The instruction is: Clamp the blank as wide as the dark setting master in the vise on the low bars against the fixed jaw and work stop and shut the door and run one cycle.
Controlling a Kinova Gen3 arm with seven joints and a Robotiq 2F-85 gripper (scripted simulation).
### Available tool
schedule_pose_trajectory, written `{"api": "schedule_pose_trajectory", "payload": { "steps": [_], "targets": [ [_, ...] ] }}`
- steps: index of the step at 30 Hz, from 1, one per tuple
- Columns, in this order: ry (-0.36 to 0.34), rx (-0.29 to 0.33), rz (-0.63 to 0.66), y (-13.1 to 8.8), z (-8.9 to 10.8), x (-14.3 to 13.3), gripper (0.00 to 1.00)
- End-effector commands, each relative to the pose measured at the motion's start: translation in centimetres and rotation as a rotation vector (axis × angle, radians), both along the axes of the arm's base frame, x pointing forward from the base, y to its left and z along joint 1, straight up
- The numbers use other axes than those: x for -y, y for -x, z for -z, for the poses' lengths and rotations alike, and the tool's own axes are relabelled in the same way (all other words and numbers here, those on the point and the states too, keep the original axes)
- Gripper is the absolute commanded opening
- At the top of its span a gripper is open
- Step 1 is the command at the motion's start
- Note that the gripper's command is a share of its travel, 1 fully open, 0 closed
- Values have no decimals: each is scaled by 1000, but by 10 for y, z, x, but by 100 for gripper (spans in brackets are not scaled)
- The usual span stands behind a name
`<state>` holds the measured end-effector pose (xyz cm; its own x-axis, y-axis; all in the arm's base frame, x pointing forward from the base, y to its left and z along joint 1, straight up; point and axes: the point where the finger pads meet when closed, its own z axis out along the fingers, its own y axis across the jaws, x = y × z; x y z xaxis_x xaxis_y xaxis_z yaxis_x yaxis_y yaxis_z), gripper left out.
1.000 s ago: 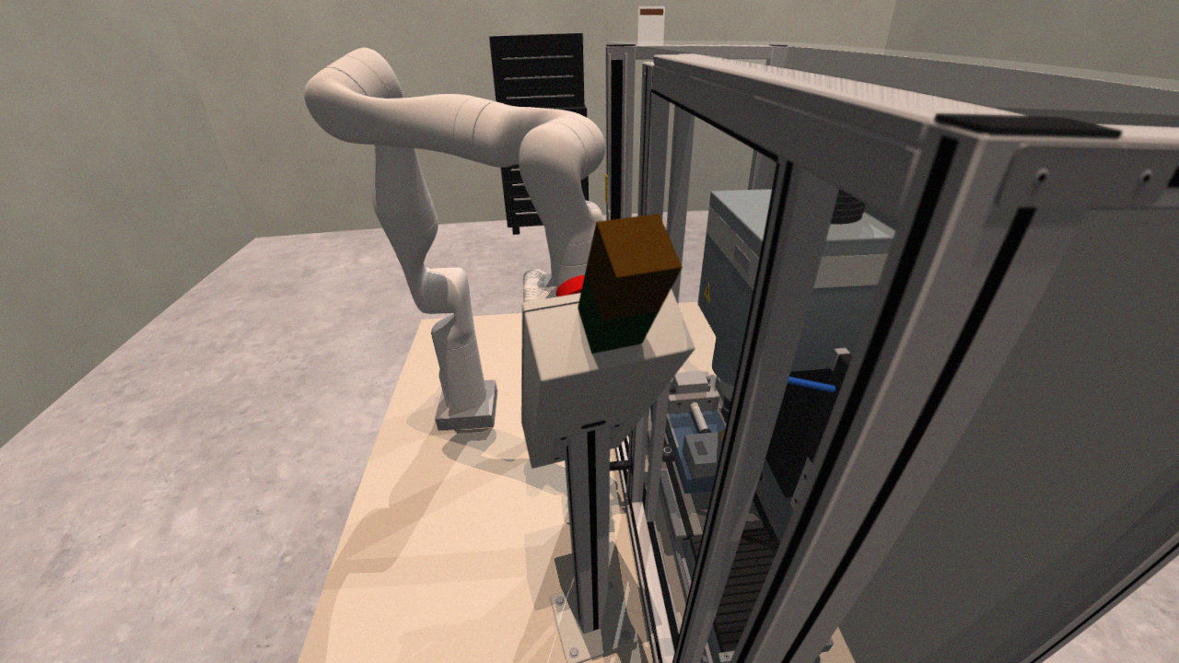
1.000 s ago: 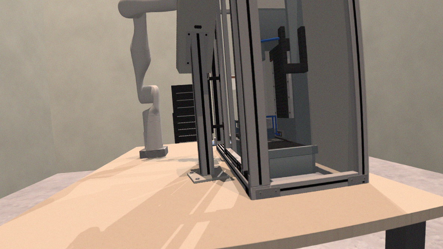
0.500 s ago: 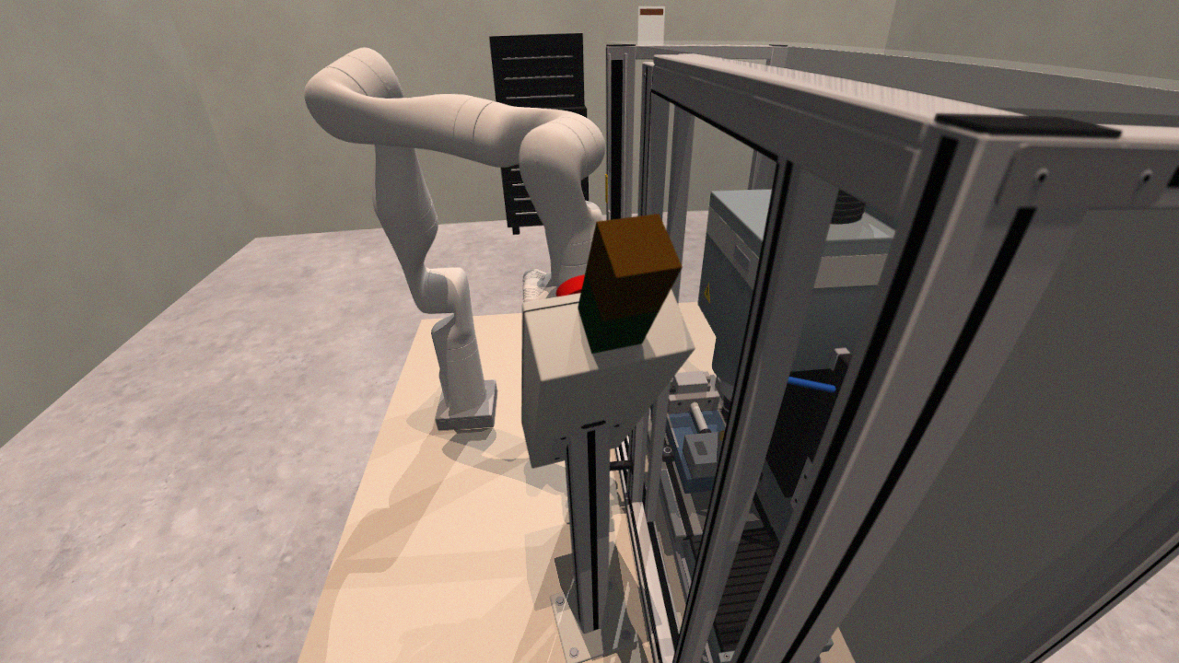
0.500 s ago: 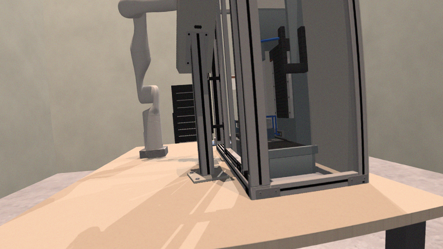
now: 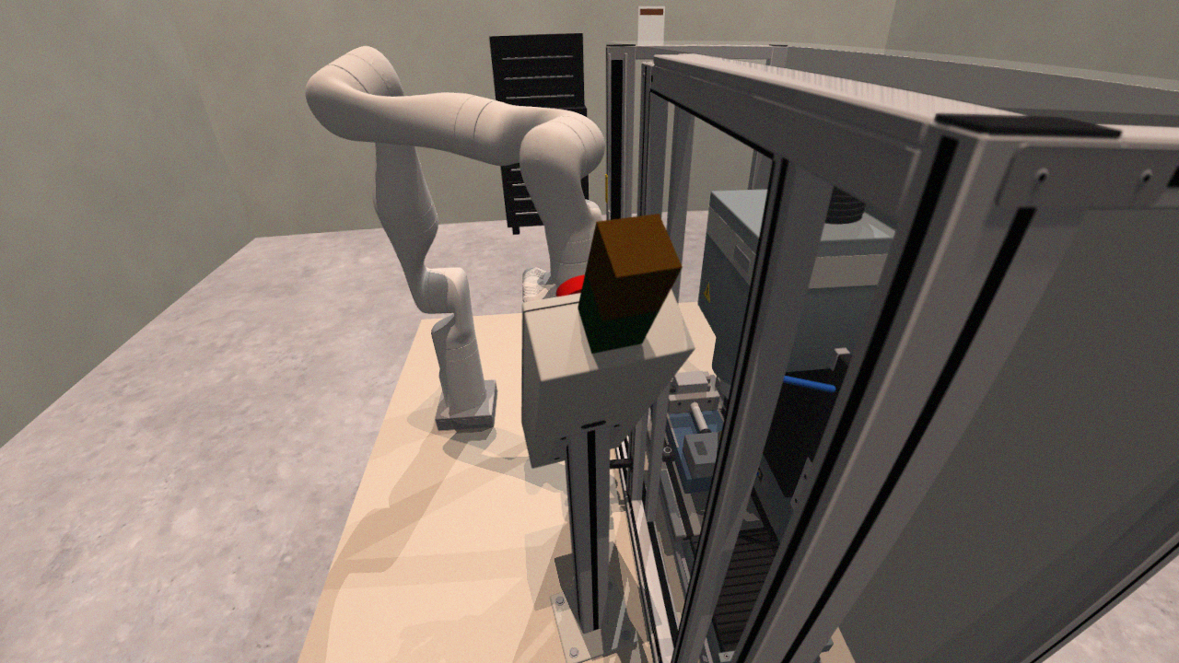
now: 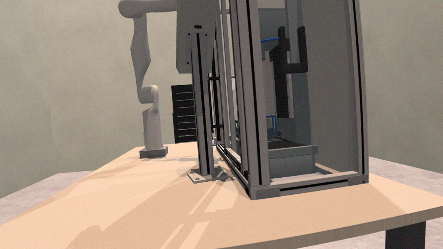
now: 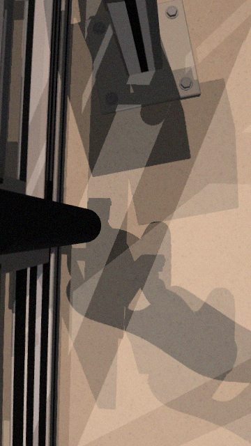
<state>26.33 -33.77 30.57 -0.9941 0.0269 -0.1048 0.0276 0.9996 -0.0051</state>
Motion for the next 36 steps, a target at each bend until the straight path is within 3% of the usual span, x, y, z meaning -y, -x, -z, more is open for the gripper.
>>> {"api": "schedule_pose_trajectory", "payload": {
  "steps": [1,4,16,21,33,36],
  "targets": [
    [-3,1,3,-1,-1,-16,39],
    [-8,1,7,-2,0,-40,39],
    [-8,1,7,-2,0,-40,39],
    [-8,1,7,-4,-1,-77,39],
    [-8,1,7,-4,-1,-77,39],
    [-7,-1,4,-4,0,-98,39]
  ]
}}
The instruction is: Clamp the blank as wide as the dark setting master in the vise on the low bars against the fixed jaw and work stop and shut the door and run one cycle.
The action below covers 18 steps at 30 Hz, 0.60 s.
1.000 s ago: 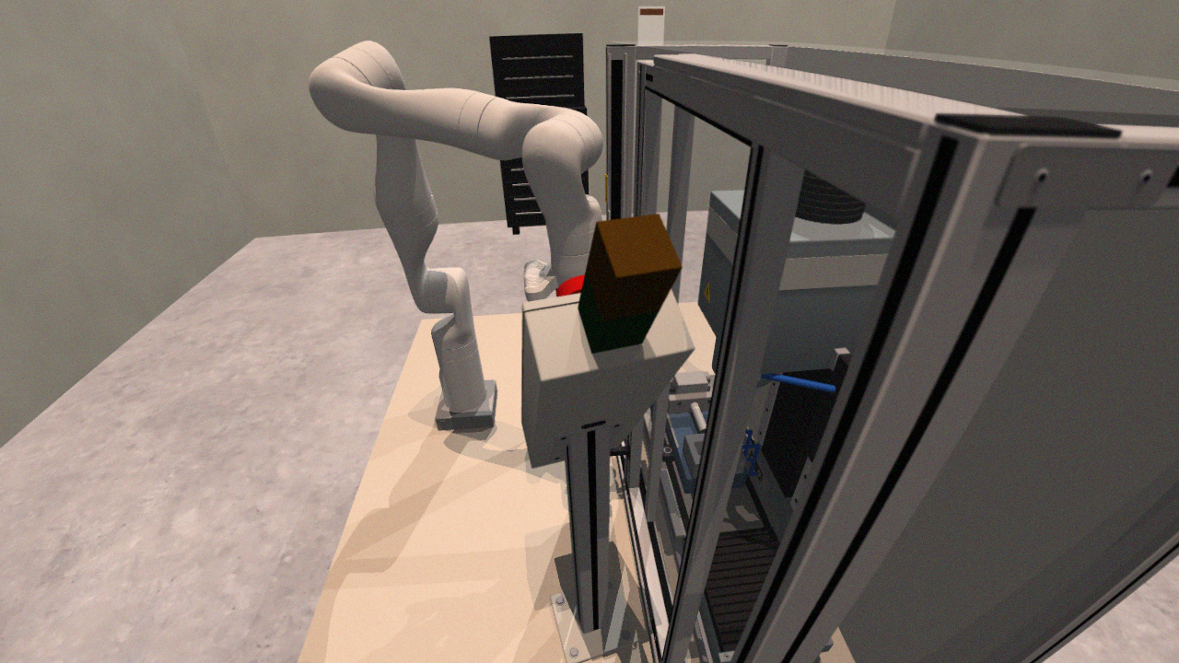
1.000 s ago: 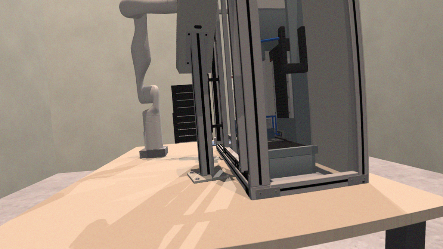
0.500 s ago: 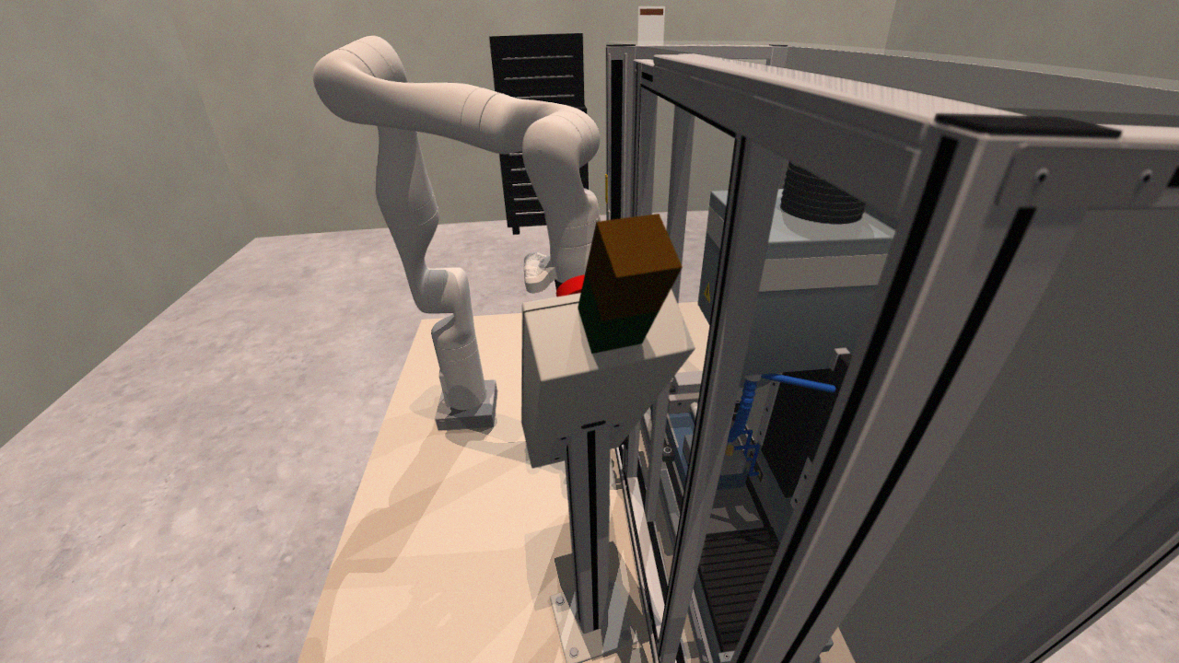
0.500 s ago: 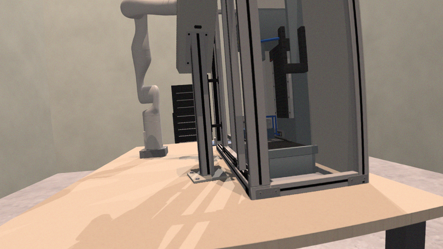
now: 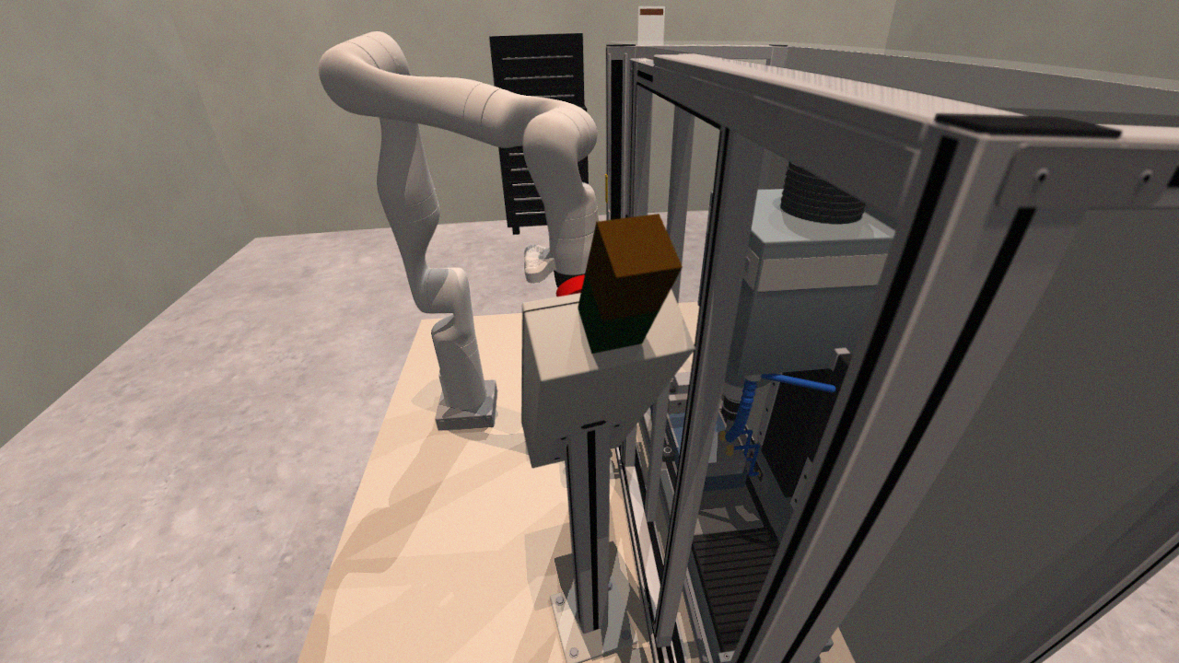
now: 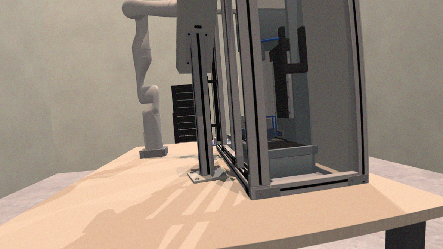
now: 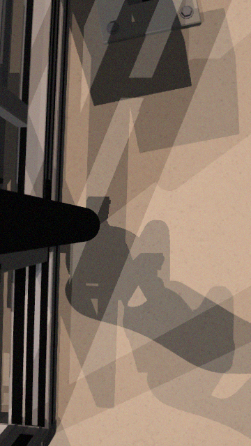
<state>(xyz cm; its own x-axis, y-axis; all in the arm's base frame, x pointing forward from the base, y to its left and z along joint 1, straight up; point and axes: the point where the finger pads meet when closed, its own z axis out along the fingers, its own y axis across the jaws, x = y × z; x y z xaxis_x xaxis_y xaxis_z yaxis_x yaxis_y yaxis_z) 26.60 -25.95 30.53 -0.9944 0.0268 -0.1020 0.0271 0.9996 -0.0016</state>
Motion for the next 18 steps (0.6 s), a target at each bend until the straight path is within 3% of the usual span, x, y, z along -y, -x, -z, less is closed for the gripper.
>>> {"api": "schedule_pose_trajectory", "payload": {
  "steps": [1,14,18],
  "targets": [
    [-4,3,6,-2,-1,-28,39],
    [-4,4,8,-3,-1,-36,39],
    [-4,3,7,-4,-1,-65,39]
  ]
}}
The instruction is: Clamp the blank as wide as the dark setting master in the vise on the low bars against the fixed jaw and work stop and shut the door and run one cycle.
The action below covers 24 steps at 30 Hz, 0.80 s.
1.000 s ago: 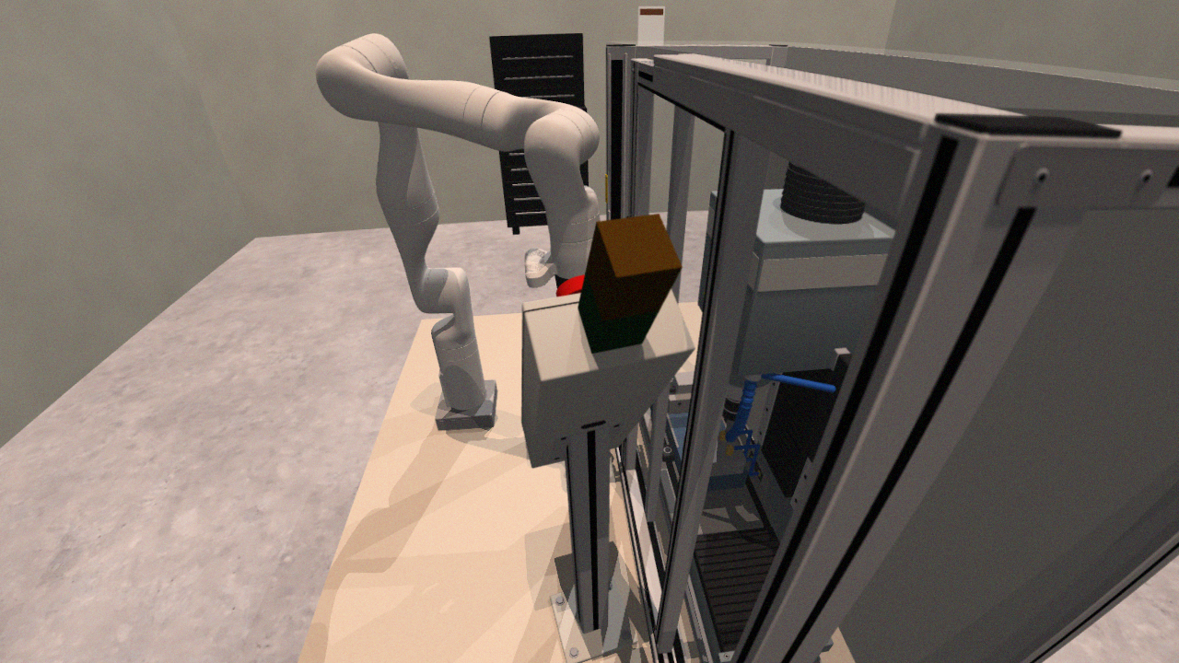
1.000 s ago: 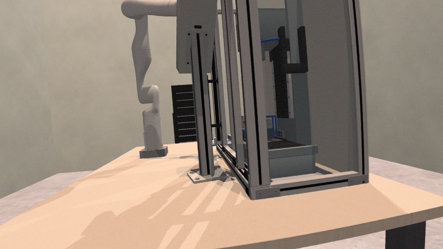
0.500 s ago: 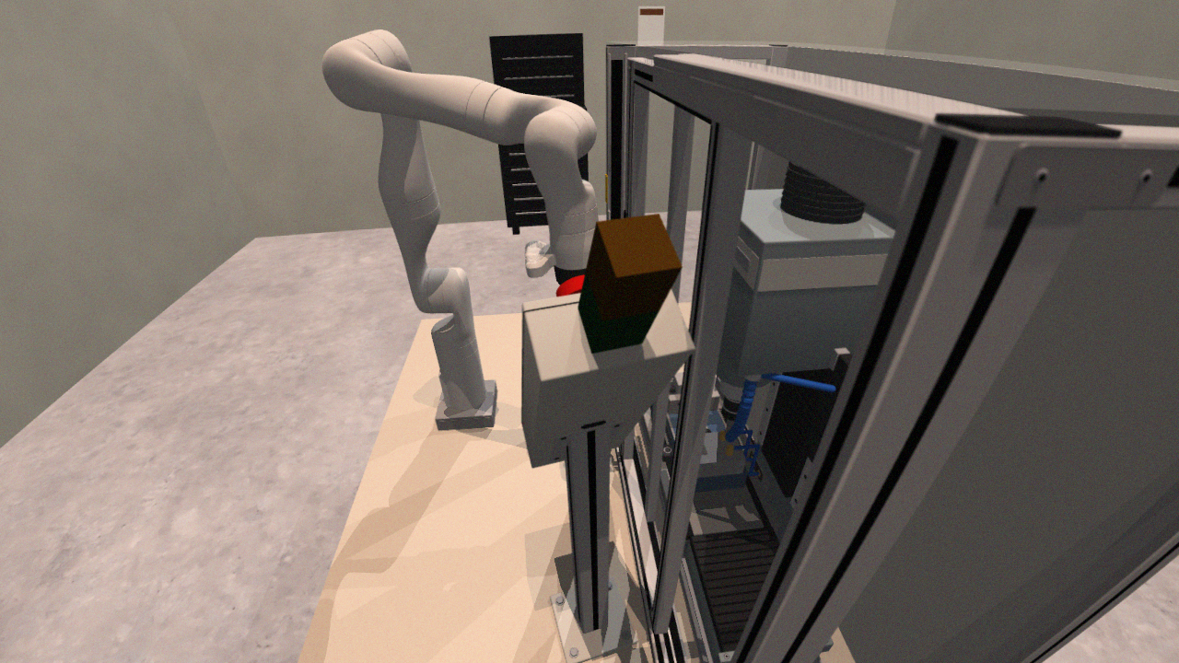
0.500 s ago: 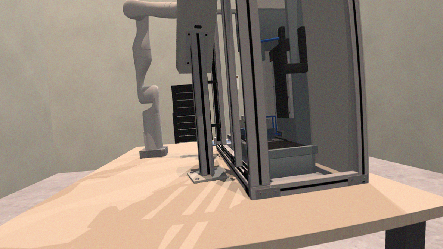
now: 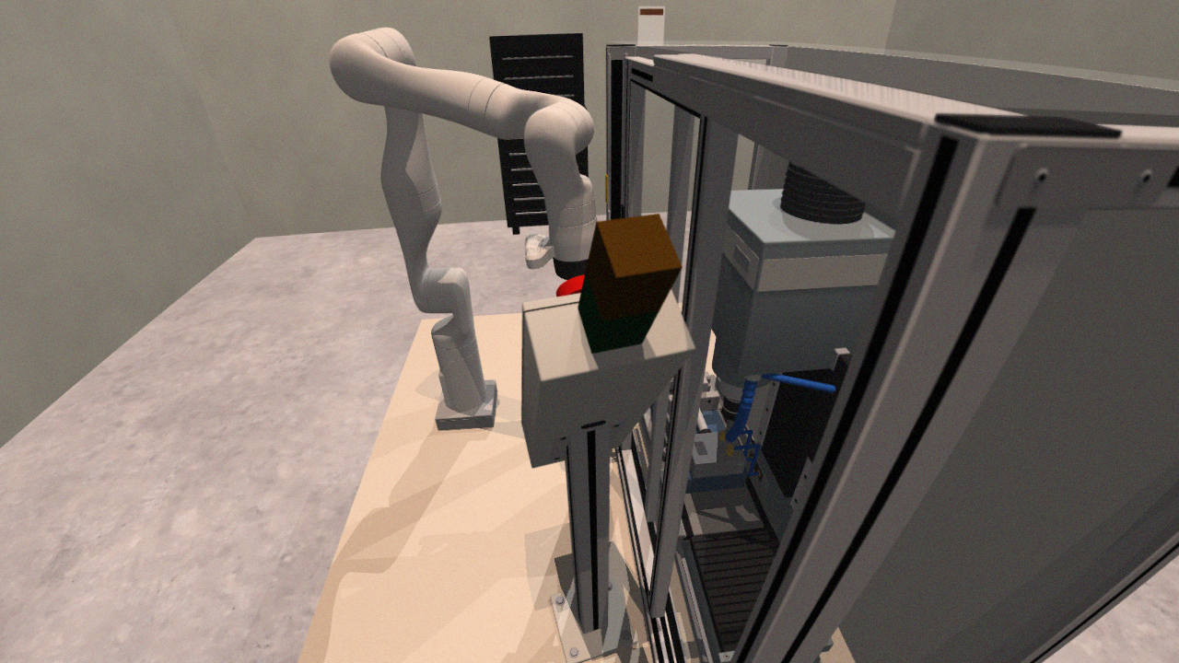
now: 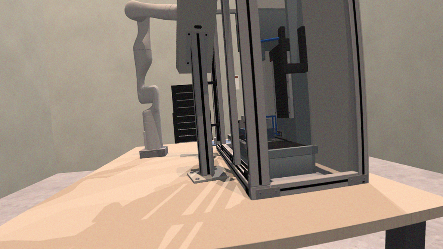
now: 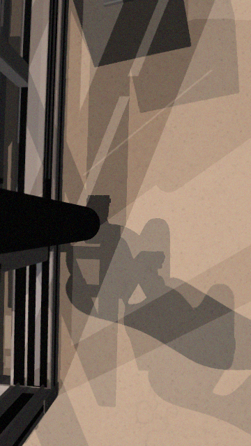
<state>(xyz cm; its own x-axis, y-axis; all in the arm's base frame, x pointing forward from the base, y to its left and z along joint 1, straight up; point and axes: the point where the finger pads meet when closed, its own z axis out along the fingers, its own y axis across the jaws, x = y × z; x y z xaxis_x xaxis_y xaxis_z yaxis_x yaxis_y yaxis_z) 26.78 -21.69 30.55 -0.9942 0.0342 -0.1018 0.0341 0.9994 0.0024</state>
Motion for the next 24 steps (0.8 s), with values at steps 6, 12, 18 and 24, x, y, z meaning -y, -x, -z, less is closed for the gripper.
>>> {"api": "schedule_pose_trajectory", "payload": {
  "steps": [6,12,18,24],
  "targets": [
    [0,4,1,-2,-1,-30,39],
    [0,4,1,-2,-1,-30,39],
    [0,4,1,-4,-1,-68,39],
    [0,4,1,-4,-1,-68,39]
  ]
}}
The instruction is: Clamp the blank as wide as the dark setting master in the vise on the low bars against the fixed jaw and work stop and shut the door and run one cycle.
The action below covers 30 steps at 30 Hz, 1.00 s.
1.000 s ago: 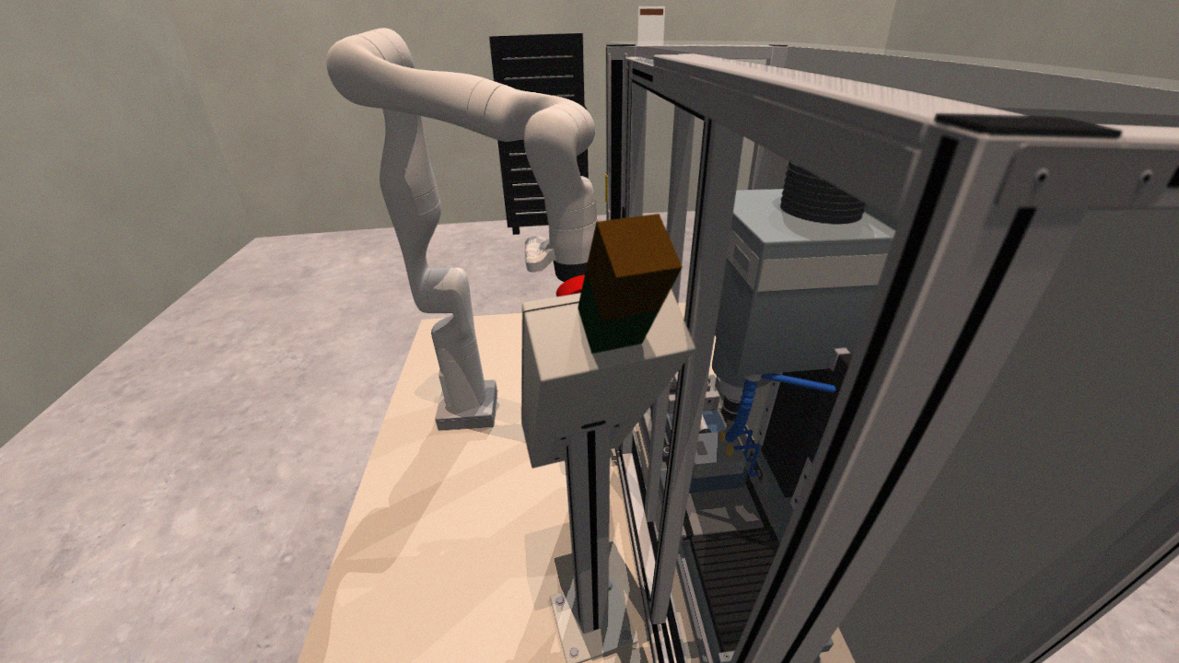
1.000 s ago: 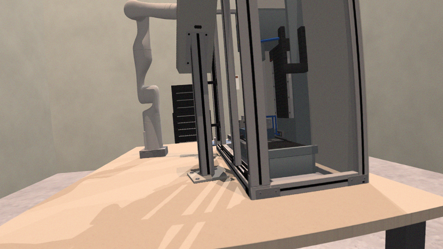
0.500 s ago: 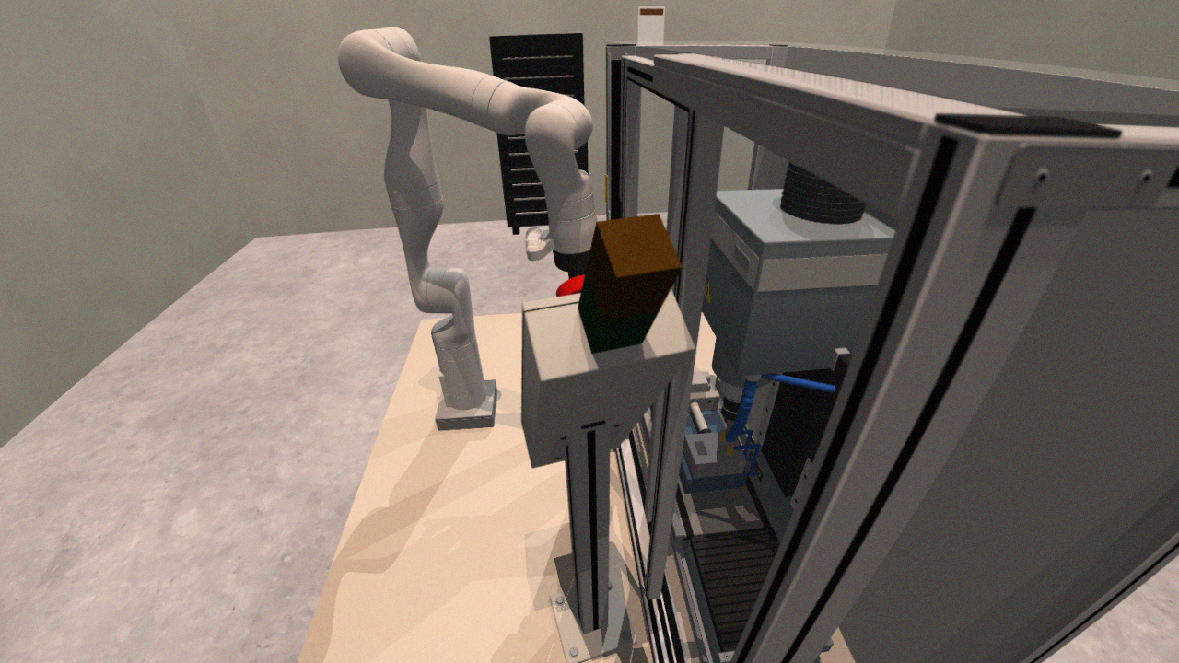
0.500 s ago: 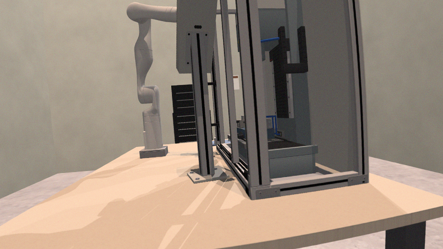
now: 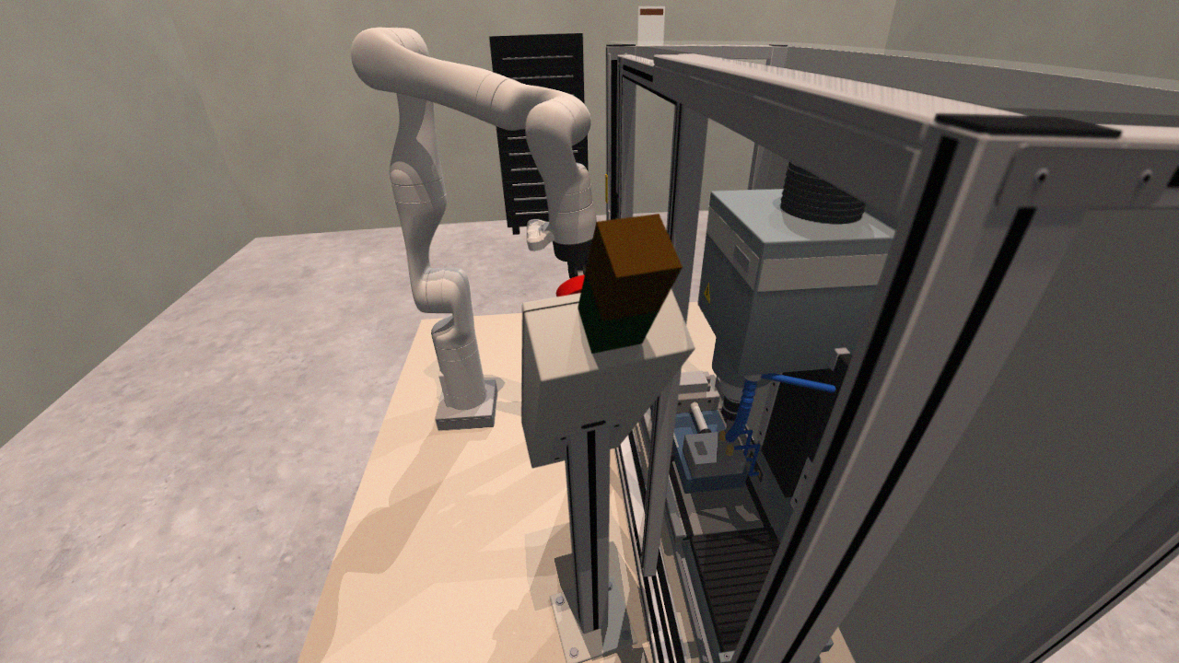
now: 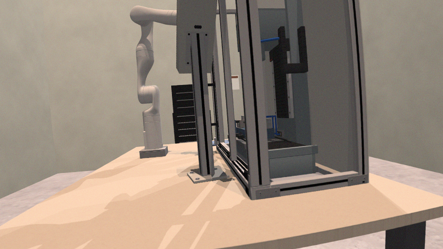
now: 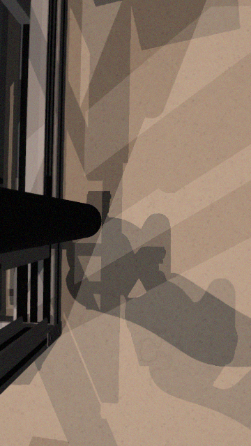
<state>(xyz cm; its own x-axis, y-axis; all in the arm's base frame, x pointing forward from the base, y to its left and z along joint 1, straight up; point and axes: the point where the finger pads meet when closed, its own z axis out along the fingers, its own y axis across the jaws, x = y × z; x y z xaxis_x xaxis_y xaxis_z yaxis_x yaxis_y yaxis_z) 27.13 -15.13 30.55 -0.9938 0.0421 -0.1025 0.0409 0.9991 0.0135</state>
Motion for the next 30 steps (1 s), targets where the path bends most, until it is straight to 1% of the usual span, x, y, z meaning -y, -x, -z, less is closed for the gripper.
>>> {"api": "schedule_pose_trajectory", "payload": {
  "steps": [1,6,11,24,28,30],
  "targets": [
    [11,3,-6,0,-1,-3,39],
    [11,3,-6,0,-1,-3,39],
    [10,3,-6,-2,-1,-40,39],
    [16,8,5,-3,-2,-40,39],
    [10,3,-6,-3,-1,-68,39],
    [10,3,-6,-3,-1,-68,39]
  ]
}}
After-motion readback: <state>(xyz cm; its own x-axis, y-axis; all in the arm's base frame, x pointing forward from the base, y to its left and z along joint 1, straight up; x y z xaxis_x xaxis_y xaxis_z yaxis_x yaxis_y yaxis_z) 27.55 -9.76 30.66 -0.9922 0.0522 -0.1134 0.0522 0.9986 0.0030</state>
